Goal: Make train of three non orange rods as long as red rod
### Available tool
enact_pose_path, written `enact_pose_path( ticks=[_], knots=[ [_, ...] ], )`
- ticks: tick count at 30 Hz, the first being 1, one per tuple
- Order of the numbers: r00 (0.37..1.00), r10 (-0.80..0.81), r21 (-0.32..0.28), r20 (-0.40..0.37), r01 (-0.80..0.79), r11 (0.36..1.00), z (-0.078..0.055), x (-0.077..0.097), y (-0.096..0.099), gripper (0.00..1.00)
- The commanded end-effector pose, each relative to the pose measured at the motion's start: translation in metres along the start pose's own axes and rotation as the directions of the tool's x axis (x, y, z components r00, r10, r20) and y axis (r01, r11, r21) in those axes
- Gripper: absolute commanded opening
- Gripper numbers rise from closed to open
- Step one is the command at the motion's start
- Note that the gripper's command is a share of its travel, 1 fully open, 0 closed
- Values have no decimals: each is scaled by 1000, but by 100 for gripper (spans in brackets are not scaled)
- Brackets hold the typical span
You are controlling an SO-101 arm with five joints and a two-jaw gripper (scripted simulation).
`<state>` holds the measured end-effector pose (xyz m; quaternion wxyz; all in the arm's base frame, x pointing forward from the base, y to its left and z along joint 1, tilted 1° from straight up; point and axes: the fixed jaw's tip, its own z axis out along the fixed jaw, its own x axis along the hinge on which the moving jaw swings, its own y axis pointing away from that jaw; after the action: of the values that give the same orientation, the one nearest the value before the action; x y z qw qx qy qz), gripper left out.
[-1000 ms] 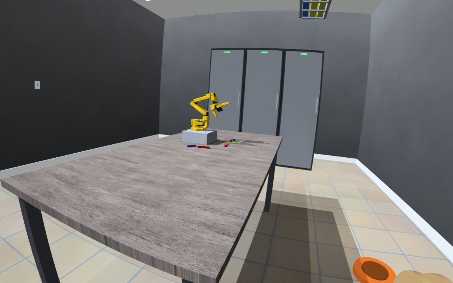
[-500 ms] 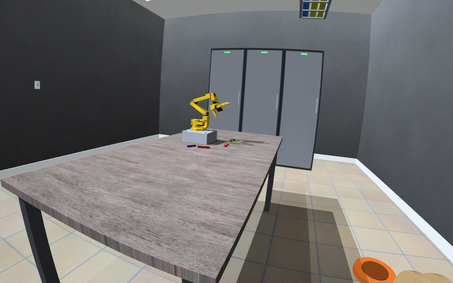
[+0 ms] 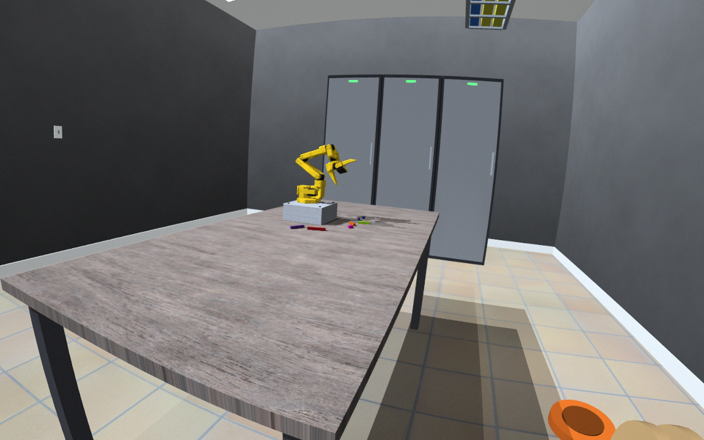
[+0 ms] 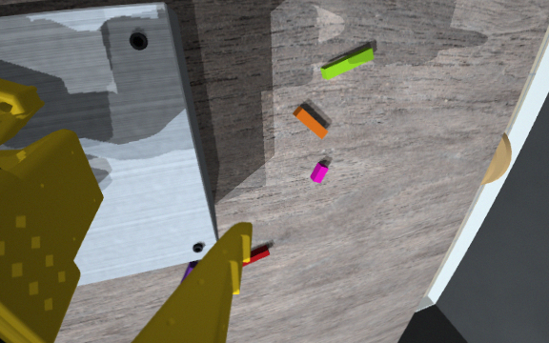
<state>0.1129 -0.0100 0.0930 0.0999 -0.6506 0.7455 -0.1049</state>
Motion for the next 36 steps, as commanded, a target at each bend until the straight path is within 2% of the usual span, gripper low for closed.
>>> enact_pose_path(
  ticks=[1, 3, 9, 18, 20, 28, 36],
  knots=[
    [996, 82, -16, -26, -82, 997, 2, 10, 2, 100],
    [996, 82, -16, -26, -82, 997, 2, 10, 2, 100],
    [964, 253, -5, -76, -254, 967, 1, 30, 5, 100],
    [853, 501, 29, -149, -502, 864, -3, 60, 15, 100],
    [853, 501, 29, -149, -502, 864, -3, 60, 15, 100],
    [769, 613, 54, -182, -615, 787, -6, 73, 24, 100],
    [753, 631, 59, -186, -632, 773, -6, 75, 25, 100]
  ],
)
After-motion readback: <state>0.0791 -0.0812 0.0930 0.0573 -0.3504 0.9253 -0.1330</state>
